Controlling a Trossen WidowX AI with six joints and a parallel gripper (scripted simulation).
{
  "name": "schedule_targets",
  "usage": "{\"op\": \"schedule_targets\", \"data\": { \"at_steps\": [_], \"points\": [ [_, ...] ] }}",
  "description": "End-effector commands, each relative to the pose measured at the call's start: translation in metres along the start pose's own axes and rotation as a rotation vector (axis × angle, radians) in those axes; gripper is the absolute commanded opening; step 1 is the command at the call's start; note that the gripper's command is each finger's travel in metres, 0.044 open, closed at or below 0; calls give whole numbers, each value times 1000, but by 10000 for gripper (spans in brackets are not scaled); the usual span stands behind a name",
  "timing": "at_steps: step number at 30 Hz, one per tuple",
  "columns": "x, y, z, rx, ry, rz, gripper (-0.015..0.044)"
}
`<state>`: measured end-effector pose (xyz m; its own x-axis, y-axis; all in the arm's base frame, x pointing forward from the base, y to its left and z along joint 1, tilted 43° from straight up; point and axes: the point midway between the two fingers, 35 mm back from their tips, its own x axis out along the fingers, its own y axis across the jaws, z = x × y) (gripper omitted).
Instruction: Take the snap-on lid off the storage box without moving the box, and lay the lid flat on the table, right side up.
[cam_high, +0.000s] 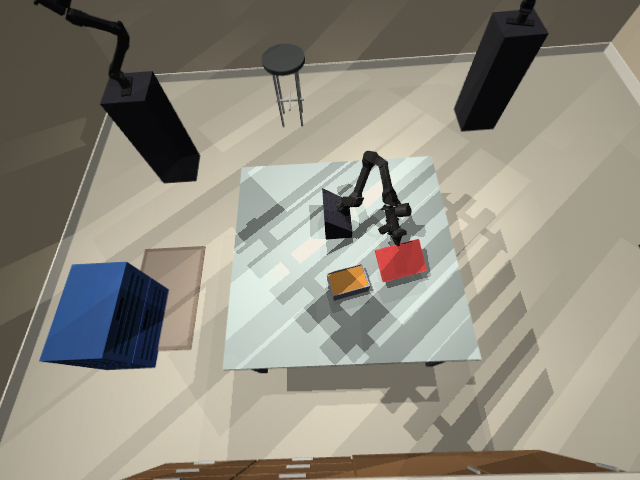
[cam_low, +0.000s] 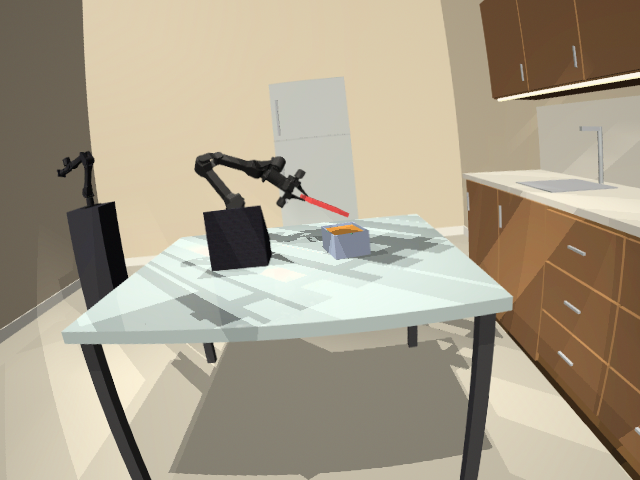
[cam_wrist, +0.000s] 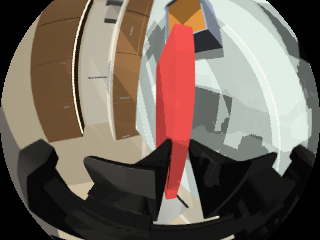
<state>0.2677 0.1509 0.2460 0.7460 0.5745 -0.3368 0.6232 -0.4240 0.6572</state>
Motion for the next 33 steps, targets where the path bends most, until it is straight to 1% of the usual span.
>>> {"op": "schedule_targets", "data": {
  "at_steps": [1, 33],
  "points": [
    [3, -2, 3, 5, -10, 6, 0],
    [19, -21, 3, 6, -9, 7, 0]
  ]
}}
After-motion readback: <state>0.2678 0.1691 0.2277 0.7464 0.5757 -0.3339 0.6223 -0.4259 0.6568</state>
